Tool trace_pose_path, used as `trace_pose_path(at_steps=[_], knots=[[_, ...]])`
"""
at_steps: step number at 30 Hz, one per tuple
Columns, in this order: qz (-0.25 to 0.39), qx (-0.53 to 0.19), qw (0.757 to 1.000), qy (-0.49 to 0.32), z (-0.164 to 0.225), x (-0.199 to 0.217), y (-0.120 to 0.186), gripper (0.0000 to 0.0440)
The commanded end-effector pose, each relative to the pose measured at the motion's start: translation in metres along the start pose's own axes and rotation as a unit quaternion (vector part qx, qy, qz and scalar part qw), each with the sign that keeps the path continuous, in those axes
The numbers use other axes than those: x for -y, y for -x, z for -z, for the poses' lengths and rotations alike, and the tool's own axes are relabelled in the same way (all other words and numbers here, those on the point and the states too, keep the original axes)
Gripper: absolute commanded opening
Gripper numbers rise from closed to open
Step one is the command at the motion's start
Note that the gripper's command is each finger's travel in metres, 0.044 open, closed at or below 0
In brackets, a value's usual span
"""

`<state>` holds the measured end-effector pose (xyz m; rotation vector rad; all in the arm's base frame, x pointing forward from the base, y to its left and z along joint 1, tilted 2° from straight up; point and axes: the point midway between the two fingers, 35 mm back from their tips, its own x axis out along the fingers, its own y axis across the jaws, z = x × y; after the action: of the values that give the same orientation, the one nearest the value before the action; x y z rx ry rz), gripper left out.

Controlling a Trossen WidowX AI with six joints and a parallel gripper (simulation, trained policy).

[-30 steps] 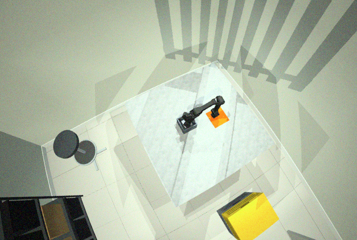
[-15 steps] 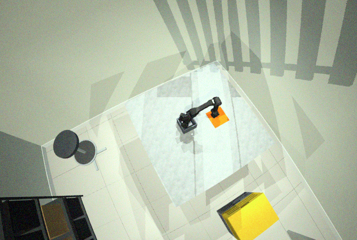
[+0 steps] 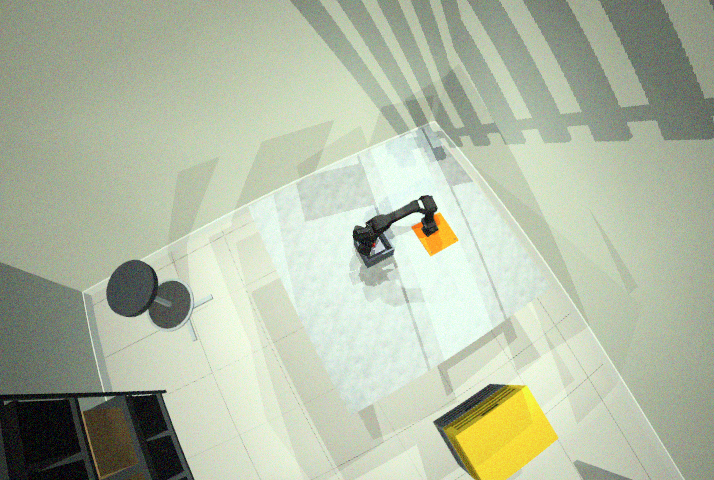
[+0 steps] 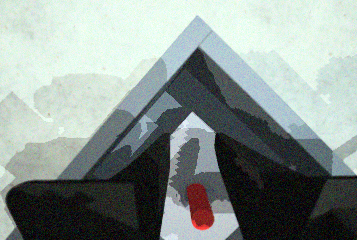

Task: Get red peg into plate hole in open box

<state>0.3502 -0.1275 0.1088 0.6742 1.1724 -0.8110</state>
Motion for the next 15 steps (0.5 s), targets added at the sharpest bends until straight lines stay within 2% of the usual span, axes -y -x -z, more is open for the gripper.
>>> trace_pose_path(at_steps=[1, 15], knots=[[0.005, -0.010, 1.000, 0.005, -0.004, 0.001, -0.005, 0.0136], [0.020, -0.020, 1.000, 0.009, -0.026, 0.014, -0.012, 0.0136]])
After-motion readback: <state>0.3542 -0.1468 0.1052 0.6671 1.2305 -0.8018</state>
